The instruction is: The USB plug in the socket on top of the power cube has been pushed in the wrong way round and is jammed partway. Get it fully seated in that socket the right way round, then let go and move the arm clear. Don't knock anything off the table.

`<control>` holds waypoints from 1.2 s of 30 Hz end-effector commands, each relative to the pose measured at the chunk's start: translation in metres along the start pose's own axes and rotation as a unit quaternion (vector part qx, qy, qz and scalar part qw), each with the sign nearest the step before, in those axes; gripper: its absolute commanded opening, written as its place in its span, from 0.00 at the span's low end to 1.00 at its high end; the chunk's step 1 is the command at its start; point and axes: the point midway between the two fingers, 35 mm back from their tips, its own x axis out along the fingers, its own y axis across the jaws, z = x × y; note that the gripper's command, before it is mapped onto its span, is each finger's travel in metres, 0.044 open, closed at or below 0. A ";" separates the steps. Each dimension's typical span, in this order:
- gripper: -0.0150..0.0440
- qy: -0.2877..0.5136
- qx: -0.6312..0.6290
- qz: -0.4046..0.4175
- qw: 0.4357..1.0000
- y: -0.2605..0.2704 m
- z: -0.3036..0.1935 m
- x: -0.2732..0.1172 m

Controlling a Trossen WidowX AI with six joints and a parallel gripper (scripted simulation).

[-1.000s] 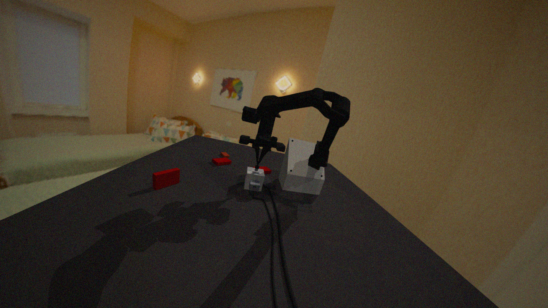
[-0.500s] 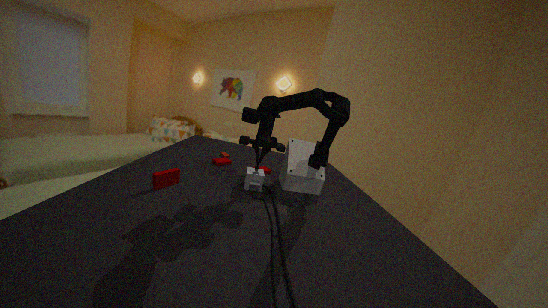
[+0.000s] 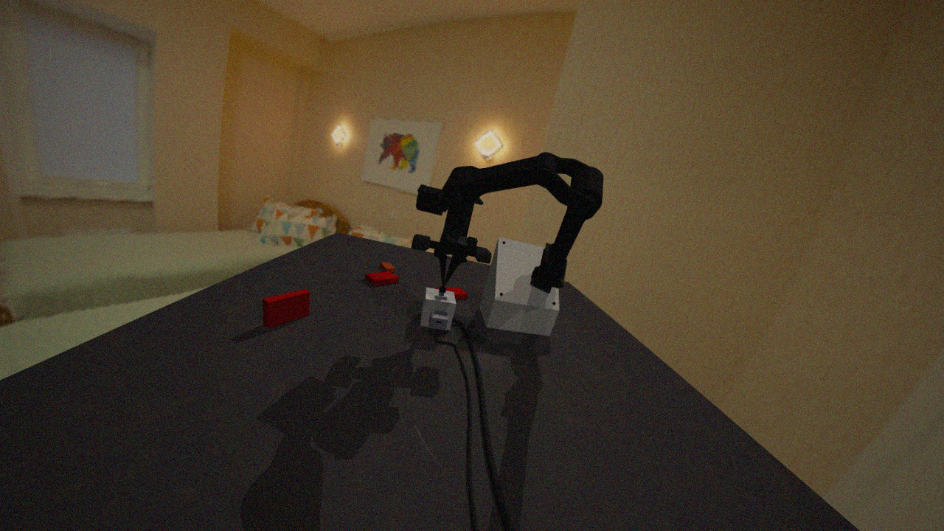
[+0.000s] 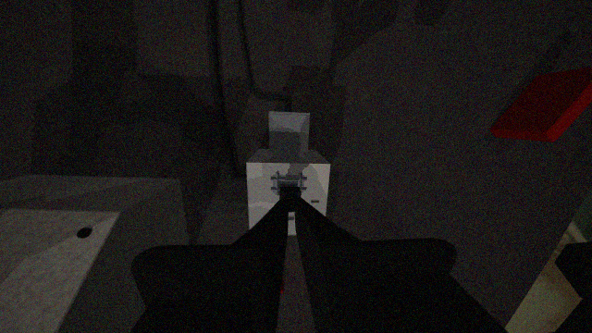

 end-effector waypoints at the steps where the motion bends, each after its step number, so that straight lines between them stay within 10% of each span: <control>1: 0.25 -0.003 0.003 0.000 1.000 0.000 0.000 0.001; 36: 0.25 -0.003 0.003 0.000 1.000 0.000 0.000 0.005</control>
